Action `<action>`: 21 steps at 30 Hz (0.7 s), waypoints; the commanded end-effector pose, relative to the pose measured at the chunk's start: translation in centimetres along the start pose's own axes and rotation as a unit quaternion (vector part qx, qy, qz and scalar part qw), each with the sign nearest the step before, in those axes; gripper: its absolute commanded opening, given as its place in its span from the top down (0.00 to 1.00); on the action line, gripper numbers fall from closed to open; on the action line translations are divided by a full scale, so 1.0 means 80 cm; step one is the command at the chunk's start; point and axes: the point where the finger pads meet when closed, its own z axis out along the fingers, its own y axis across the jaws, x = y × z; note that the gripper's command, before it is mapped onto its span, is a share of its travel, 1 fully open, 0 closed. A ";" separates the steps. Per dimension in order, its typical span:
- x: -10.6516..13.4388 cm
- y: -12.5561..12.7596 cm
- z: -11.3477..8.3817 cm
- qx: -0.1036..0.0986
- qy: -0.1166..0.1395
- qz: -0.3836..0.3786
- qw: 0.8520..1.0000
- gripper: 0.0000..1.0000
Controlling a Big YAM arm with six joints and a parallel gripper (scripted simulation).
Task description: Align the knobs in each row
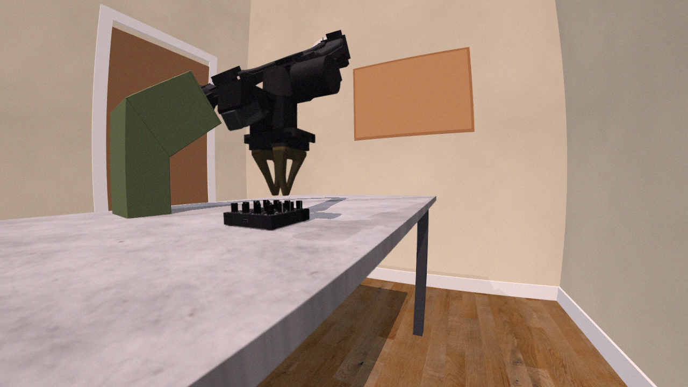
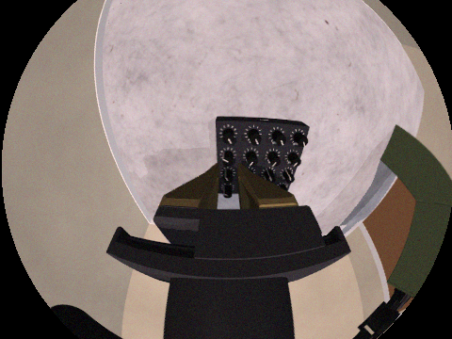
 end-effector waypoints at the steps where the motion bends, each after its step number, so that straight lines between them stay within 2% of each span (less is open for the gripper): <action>1: 0.000 0.001 0.011 0.001 -0.002 0.004 1.000 0.80; 6: 0.002 0.009 0.007 -0.006 -0.002 0.001 1.000 0.80; 21: 0.000 0.005 0.012 -0.002 -0.002 0.003 1.000 0.80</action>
